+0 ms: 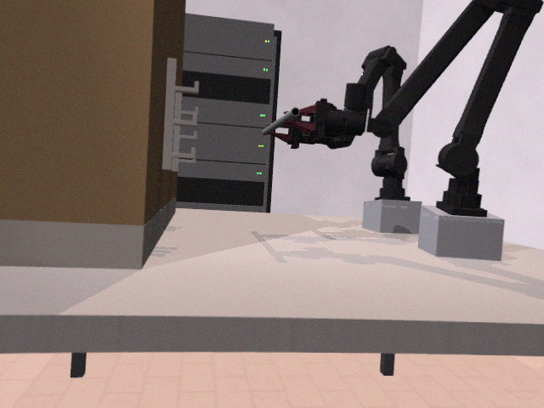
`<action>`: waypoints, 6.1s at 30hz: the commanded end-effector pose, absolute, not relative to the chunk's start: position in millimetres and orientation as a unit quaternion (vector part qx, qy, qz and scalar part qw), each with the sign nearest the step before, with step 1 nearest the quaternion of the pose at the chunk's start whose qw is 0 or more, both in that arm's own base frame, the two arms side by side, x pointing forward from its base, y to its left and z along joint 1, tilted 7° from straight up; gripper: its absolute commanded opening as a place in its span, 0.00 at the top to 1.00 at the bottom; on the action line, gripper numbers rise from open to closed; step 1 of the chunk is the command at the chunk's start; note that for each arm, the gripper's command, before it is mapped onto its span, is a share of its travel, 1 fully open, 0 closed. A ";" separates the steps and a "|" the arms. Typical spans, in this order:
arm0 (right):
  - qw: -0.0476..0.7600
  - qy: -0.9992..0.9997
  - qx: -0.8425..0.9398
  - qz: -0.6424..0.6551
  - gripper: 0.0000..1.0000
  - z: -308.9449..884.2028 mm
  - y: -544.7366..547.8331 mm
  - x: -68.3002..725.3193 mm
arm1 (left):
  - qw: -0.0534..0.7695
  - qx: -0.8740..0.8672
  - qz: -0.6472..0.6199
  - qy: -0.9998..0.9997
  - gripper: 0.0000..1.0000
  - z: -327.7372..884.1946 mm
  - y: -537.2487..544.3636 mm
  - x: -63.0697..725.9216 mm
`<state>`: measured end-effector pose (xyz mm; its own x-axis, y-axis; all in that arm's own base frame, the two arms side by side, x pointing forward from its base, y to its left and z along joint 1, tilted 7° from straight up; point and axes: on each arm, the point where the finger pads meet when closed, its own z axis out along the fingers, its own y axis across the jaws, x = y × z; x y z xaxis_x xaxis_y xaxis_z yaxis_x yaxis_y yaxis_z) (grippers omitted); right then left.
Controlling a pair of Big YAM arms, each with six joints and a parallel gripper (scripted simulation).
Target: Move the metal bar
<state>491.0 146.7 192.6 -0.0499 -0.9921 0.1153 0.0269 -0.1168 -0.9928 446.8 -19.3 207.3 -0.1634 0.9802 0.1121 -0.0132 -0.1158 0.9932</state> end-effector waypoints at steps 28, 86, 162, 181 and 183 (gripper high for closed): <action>0.480 0.472 -0.487 -0.556 1.00 229.3 144.8 495.1 | 0.438 0.469 0.581 0.501 1.00 234.9 -18.2 448.8; 0.480 0.472 -0.487 -0.556 1.00 298.1 154.3 506.3 | 0.438 0.469 0.581 0.501 1.00 304.7 -22.3 459.0; 0.480 0.472 -0.487 -0.556 1.00 319.3 154.6 537.7 | 0.438 0.469 0.581 0.501 1.00 325.4 -19.9 489.6; 0.480 0.472 -0.487 -0.556 1.00 317.3 152.8 566.0 | 0.438 0.469 0.581 0.501 1.00 323.2 -14.9 517.6; 0.480 0.472 -0.487 -0.556 1.00 317.3 152.6 569.3 | 0.438 0.469 0.581 0.501 1.00 323.2 -14.4 520.8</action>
